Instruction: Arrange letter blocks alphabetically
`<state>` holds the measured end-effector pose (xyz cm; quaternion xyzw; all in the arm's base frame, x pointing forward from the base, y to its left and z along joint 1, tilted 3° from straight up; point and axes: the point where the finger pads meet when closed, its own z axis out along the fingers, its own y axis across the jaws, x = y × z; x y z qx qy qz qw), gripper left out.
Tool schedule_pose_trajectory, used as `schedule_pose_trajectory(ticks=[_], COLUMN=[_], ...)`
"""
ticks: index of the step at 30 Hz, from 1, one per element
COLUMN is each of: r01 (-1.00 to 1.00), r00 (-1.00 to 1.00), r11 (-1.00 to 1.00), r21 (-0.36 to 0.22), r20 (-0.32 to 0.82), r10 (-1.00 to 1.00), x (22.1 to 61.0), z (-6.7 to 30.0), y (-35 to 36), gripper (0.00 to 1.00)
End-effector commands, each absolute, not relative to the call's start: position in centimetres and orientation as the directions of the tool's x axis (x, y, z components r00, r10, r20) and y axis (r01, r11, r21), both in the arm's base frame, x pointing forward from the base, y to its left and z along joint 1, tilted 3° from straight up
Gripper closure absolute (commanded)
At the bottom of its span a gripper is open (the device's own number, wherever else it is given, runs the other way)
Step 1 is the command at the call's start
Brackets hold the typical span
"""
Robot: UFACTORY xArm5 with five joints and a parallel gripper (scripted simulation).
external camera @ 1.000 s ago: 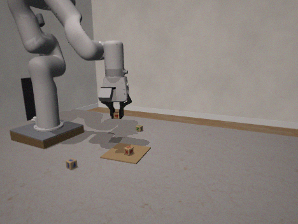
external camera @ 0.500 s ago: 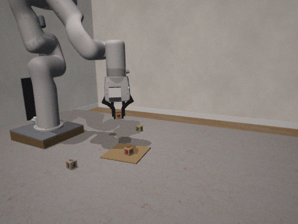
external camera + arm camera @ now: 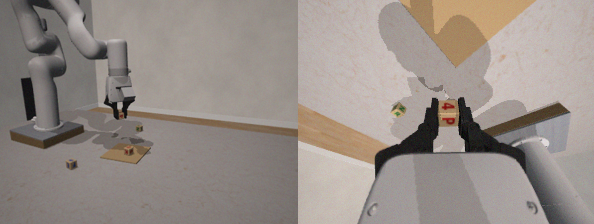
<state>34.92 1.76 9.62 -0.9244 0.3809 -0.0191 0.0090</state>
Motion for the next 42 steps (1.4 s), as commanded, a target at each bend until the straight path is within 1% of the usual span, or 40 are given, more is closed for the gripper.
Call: schedule_pose_trajectory(ticks=[1,6,8,9,21,23,25,26,40,42], r01=[-0.599,-0.497,-0.497,-0.433,-0.164,-0.115,-0.115,-0.044,0.284,0.284], r00=[0.8,0.867,0.867,0.9,0.985,0.992,0.992,0.998,0.958,0.958], r11=[-0.801,-0.868,-0.868,-0.901,-0.986,-0.993,-0.993,-0.999,-0.959,-0.959], r21=[-0.028,-0.023,-0.023,-0.02,-0.008,-0.006,-0.006,-0.002,0.013,0.013], r20=[0.034,0.038,0.038,0.039,0.044,0.044,0.044,0.044,0.043,0.043], r10=[-0.599,-0.497,-0.497,-0.433,-0.164,-0.115,-0.115,-0.044,0.285,0.285], x=[35.5,35.9,35.9,36.1,37.0,37.2,37.2,37.4,38.5,38.5], z=[9.8,9.9,9.9,9.9,10.0,10.0,10.0,10.1,10.2,10.2], y=[1.5,1.2,1.2,1.1,0.5,0.4,0.4,0.2,-0.6,-0.6], gripper=[0.79,0.79,0.79,0.79,0.79,0.79,0.79,0.79,0.79,0.79])
